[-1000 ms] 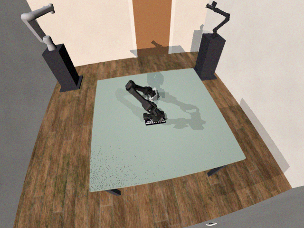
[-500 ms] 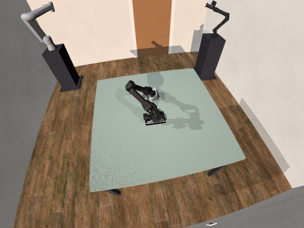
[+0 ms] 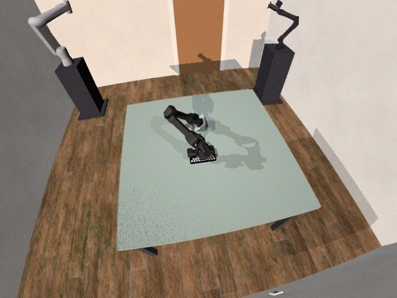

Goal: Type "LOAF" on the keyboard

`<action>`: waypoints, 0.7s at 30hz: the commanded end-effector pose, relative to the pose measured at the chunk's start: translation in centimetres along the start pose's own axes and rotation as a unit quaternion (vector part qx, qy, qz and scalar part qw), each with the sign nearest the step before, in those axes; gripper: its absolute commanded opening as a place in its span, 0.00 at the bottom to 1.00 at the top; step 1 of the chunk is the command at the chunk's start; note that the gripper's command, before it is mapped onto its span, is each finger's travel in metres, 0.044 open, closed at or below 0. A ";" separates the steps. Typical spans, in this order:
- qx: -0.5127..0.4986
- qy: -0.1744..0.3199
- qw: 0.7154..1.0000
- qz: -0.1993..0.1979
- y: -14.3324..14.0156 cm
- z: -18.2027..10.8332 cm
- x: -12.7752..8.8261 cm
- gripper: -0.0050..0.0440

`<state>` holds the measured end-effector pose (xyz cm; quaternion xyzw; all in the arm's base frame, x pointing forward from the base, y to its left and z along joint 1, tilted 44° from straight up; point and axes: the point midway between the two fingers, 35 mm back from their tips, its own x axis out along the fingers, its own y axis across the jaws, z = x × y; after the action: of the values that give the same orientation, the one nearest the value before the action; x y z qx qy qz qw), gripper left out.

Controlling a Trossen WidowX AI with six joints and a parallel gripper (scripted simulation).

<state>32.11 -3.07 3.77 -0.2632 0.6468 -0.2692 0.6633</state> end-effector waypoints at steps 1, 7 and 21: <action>-0.002 0.001 1.000 -0.002 0.0 0.0 0.1 0.10; -0.002 0.001 1.000 -0.002 0.0 0.0 0.1 0.10; -0.002 0.001 1.000 -0.002 0.0 0.0 -3.3 0.10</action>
<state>31.80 -2.20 4.90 -0.2676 0.6521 -0.2714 0.6553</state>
